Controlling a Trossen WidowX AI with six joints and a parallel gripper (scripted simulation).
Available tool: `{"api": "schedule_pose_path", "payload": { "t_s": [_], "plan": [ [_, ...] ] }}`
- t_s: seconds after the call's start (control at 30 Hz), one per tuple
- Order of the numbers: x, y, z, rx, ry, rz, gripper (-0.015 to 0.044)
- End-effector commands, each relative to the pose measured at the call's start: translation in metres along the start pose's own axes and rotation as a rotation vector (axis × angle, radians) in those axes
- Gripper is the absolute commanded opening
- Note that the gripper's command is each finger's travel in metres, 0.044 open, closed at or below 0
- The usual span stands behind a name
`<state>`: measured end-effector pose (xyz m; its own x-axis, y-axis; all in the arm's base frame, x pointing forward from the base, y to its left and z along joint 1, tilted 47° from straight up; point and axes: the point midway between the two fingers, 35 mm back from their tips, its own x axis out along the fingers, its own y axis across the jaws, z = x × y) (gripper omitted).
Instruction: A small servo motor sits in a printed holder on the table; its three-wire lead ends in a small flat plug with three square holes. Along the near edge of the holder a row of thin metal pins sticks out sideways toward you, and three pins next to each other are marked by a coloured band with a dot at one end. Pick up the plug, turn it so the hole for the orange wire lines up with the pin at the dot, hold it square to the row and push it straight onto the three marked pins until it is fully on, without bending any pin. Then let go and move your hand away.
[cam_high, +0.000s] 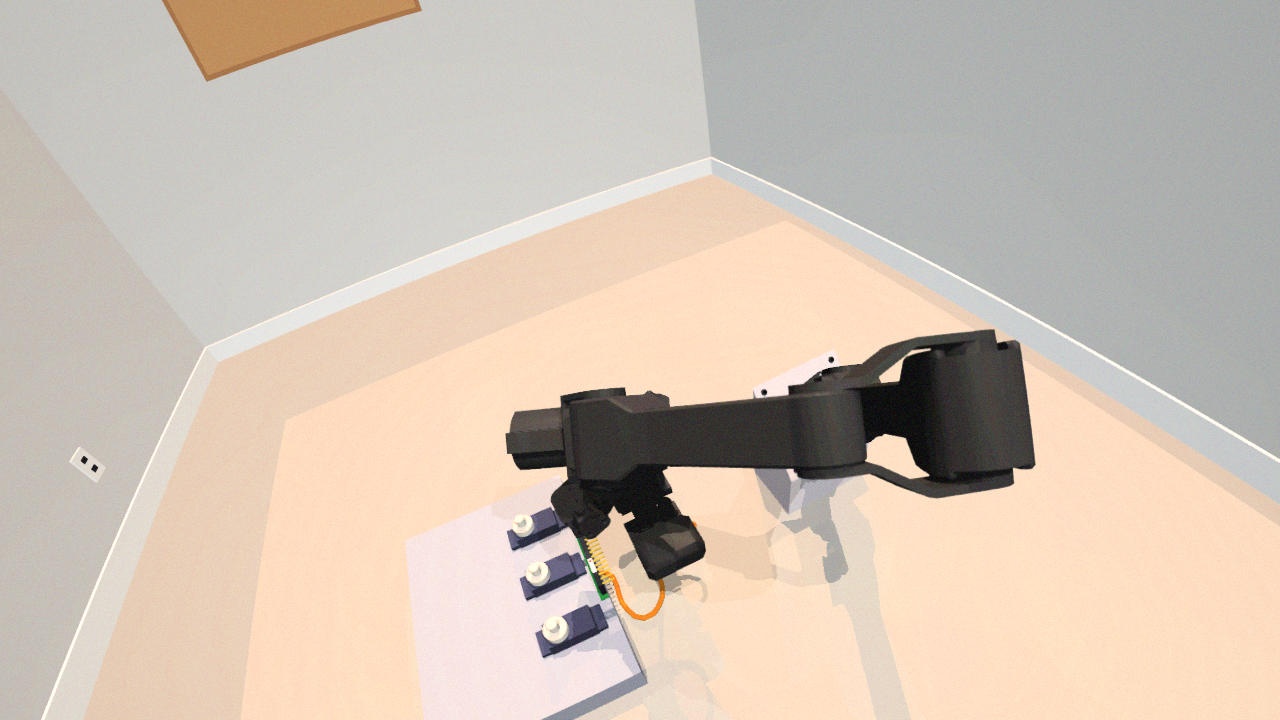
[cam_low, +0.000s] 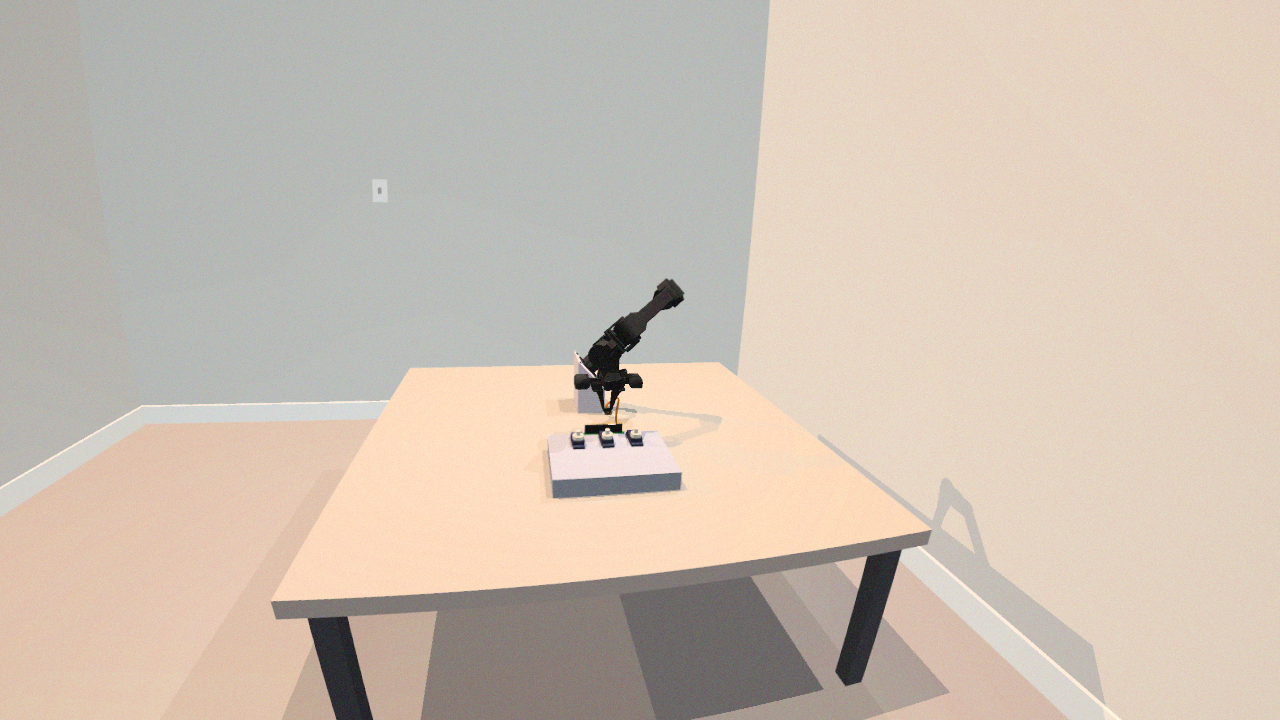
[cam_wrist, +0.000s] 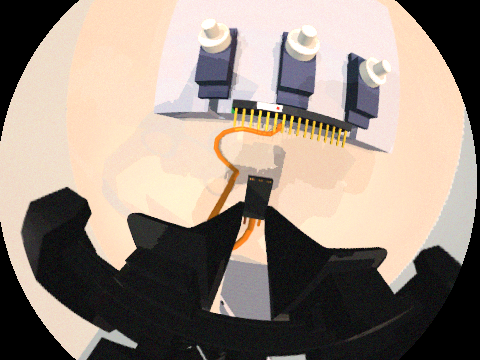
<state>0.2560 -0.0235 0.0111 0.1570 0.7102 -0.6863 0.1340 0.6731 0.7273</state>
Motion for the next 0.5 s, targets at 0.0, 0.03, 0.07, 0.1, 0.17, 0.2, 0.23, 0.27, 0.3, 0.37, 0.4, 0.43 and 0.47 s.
{"api": "schedule_pose_path", "payload": {
  "t_s": [0.0, 0.03, 0.07, 0.1, 0.17, 0.2, 0.23, 0.27, 0.3, 0.37, 0.4, 0.43, 0.47],
  "plan": [
    [0.014, 0.001, -0.003, -0.003, 0.004, 0.006, 0.0000],
    [0.014, 0.001, -0.003, -0.003, 0.004, 0.006, 0.0000],
    [0.014, 0.001, -0.003, -0.003, 0.004, 0.006, 0.0000],
    [0.014, 0.001, -0.003, -0.003, 0.004, 0.006, 0.0000],
    [0.014, 0.001, 0.001, -0.003, 0.003, 0.006, 0.0000],
    [0.013, 0.001, 0.003, -0.003, 0.003, 0.006, 0.0000],
    [0.013, 0.001, 0.006, -0.003, 0.003, 0.006, 0.0000],
    [0.013, 0.001, 0.009, -0.004, 0.003, 0.006, 0.0000],
    [0.013, 0.001, 0.013, -0.004, 0.003, 0.006, 0.0000],
    [0.012, 0.001, 0.021, -0.004, 0.003, 0.006, 0.0000],
    [0.012, 0.001, 0.025, -0.004, 0.003, 0.006, 0.0000],
    [0.011, 0.001, 0.028, -0.004, 0.003, 0.006, 0.0000],
    [0.011, 0.001, 0.029, -0.004, 0.003, 0.006, 0.0000]
  ]
}}
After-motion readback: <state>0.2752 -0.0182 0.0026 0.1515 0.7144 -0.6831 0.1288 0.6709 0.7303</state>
